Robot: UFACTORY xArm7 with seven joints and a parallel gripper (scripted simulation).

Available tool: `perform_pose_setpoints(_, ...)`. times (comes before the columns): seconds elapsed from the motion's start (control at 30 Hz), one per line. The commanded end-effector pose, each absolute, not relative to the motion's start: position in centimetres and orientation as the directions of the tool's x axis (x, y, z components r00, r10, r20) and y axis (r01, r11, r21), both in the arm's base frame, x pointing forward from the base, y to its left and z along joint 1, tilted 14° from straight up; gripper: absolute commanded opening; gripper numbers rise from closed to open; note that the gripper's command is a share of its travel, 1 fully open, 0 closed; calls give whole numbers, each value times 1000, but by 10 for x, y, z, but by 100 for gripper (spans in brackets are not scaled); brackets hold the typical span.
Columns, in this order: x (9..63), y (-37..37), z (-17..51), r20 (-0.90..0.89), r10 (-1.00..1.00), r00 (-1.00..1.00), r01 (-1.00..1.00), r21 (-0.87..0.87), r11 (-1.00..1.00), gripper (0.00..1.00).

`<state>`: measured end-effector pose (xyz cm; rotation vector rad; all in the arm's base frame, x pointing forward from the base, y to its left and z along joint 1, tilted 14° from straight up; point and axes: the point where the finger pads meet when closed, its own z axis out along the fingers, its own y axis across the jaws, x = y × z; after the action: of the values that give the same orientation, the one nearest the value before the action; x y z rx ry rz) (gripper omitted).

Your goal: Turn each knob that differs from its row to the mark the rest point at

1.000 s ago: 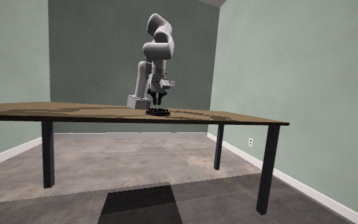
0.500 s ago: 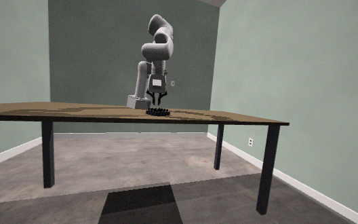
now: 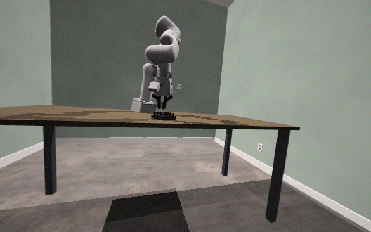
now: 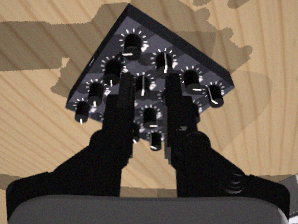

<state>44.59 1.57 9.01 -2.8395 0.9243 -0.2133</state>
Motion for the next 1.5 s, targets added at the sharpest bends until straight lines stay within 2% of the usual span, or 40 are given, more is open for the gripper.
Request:
perform_pose_setpoints(0.0, 446, 15, 91, 67, -692, 719, -673, -181, -717, 19)
perform_pose_setpoints(0.6, 444, 14, 92, -15, -926, 378, -910, -188, -369, 19)
perform_pose_setpoints(0.63, 444, 14, 93, -29, -951, 309, -936, -187, -298, 19)
perform_pose_setpoints(1.03, 445, 14, 95, -83, -996, 21, -985, -173, -6, 19)
perform_pose_setpoints(1.17, 445, 14, 96, -91, -995, -30, -985, -169, 45, 19)
perform_pose_setpoints(1.2, 445, 14, 97, -104, -989, -104, -979, -163, 120, 19)
perform_pose_setpoints(1.47, 446, 14, 100, -135, -947, -290, -940, -145, 309, 19)
